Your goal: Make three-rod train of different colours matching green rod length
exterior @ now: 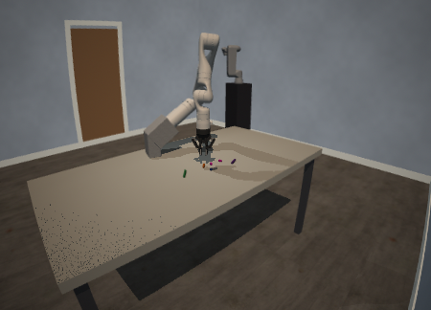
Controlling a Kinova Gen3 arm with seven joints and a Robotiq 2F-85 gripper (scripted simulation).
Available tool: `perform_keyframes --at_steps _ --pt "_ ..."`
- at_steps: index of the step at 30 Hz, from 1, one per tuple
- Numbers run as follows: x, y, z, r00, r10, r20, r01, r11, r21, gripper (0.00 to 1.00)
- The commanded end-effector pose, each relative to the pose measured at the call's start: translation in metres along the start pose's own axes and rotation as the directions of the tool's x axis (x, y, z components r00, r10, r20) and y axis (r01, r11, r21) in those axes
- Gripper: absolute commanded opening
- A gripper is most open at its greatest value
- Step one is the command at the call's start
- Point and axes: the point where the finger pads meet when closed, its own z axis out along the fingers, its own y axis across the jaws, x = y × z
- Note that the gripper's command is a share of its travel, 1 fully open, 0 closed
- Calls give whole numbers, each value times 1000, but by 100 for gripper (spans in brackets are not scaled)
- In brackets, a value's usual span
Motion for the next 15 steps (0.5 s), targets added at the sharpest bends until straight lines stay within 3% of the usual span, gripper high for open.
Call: perform_keyframes --at_steps 1,15 --pt "0 -1 2 1000 -11 3 11 1000 -1 24" --pt "-1 -1 16 1000 -10 7 10 1000 0 24"
